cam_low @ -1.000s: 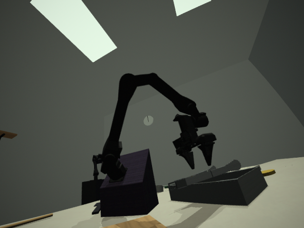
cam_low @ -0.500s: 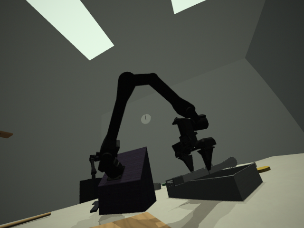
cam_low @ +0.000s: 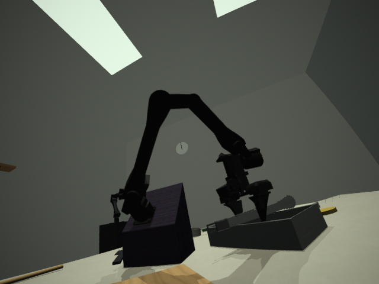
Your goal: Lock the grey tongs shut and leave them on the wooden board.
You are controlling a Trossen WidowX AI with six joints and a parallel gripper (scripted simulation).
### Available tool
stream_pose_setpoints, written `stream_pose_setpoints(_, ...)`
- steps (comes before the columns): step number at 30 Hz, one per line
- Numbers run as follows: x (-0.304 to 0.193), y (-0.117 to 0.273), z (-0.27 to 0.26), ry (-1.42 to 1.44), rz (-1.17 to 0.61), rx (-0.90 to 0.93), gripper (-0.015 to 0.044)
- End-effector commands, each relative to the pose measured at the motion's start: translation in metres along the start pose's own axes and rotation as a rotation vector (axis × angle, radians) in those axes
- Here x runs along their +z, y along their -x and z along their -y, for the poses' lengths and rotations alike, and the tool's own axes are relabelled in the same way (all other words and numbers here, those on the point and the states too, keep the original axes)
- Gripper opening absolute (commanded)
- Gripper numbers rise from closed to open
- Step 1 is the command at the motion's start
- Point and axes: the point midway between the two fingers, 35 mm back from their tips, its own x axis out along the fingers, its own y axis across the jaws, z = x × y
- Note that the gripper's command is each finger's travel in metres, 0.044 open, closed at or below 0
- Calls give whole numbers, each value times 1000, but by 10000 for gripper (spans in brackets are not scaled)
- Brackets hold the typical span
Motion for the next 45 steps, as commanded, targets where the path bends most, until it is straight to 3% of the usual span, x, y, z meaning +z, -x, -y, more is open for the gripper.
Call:
stream_pose_setpoints(1, 4, -9, 1, 11, 12, 3, 440)
stream_pose_setpoints(13, 6, -23, 1, 11, 15, 5, 440)
stream_pose_setpoints(15, 4, -19, 0, 0, 6, 2, 387)
stream_pose_setpoints(45, 4, -19, 0, 0, 6, 2, 187)
